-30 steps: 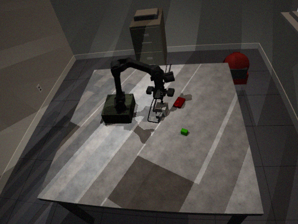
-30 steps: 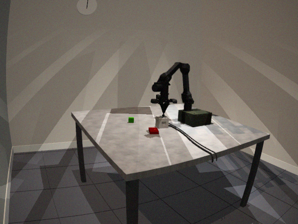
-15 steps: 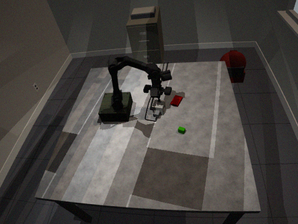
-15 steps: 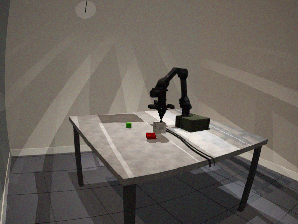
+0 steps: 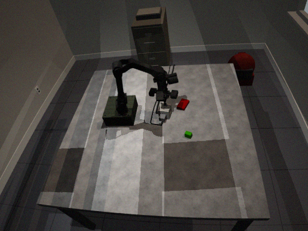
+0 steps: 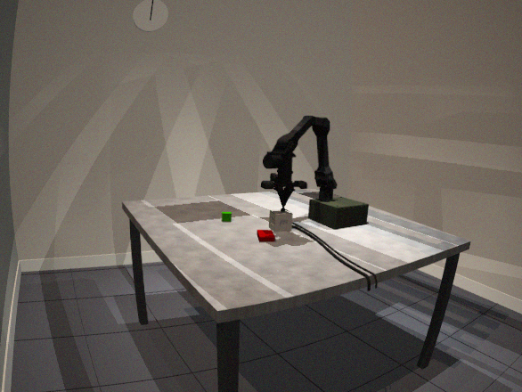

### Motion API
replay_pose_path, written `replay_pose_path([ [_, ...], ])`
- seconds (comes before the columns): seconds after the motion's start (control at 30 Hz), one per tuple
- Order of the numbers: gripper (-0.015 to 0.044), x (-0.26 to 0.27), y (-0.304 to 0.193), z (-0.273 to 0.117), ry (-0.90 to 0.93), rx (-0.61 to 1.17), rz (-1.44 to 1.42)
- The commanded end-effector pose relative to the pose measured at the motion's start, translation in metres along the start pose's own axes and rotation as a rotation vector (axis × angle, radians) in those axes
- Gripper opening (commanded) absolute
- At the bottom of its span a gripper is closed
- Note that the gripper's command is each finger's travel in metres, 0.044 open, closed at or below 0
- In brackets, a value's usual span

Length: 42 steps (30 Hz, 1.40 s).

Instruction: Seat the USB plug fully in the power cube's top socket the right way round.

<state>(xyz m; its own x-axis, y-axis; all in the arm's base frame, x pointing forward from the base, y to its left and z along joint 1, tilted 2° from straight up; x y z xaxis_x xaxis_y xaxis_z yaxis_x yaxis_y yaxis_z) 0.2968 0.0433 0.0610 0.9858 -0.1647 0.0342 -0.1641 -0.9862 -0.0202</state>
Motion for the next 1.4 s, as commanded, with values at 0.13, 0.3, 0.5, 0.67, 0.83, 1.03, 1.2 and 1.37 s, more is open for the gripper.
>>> replay_pose_path([
  [0.13, 0.0, -0.0001, 0.0, 0.0014, -0.001, 0.002, 0.005],
  [0.3, 0.0, -0.0001, 0.0, 0.002, -0.001, 0.002, 0.005],
  [0.5, 0.0, -0.0001, 0.0, 0.0027, -0.001, 0.002, 0.005],
  [0.67, 0.0, -0.0001, 0.0001, 0.0033, -0.001, 0.002, 0.005],
  [0.83, 0.0, -0.0001, 0.0001, 0.0039, -0.001, 0.002, 0.005],
  [1.03, 0.0, -0.0001, 0.0002, 0.0046, -0.001, 0.002, 0.005],
  [1.2, 0.0, -0.0001, 0.0002, 0.0052, -0.001, 0.002, 0.005],
  [1.37, 0.0, -0.0002, 0.0002, 0.0058, -0.001, 0.002, 0.005],
])
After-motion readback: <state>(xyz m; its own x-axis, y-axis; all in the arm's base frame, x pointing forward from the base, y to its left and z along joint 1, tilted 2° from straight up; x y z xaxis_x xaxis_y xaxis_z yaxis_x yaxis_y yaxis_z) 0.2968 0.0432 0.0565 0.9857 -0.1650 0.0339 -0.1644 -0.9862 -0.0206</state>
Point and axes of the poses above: the point midway between the two fingers, 35 mm back from their tips, its own z axis out along the fingers, its own x axis across the jaws, y = z × x, the point moved 1 cm from there along -z, back along the fingers, and after that the axes turned 8 degrees about -z, right-handed, at the moved point
